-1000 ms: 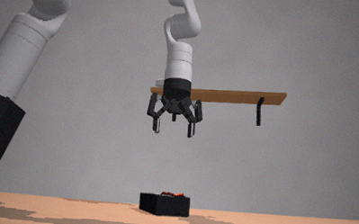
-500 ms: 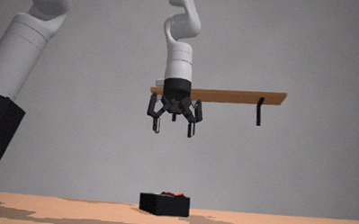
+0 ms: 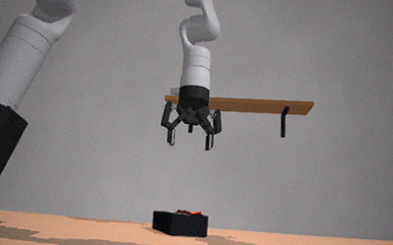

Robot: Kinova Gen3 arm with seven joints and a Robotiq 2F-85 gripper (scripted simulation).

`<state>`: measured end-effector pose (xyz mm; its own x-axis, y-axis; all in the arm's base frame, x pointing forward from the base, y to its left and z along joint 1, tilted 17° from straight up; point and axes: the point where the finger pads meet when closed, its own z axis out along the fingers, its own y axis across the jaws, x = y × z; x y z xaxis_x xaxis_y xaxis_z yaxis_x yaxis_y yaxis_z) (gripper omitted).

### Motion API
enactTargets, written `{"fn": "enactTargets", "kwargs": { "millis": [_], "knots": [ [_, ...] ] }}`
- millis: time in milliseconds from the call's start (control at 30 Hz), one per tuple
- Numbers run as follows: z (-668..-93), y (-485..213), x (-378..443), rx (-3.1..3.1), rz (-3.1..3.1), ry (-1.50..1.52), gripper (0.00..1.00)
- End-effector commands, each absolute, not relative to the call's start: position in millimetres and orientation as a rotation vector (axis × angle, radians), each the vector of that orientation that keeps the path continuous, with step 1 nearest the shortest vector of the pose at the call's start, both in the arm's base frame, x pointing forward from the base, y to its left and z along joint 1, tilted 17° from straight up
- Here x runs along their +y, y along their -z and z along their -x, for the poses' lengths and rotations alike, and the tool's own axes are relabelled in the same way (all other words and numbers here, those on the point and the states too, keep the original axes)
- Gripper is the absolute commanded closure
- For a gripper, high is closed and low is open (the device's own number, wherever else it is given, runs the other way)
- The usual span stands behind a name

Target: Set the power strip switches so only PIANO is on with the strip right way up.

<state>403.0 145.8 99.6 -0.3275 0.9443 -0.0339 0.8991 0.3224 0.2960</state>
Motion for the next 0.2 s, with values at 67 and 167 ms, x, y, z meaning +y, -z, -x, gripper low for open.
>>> {"fn": "enactTargets", "kwargs": {
  "millis": [67, 167],
  "knots": [
    [-403.3, -100.2, 145.9, 2.384, -1.687, -0.333, 0.00],
    [-403.3, -100.2, 145.9, 2.384, -1.687, -0.333, 0.00]
  ]
}}
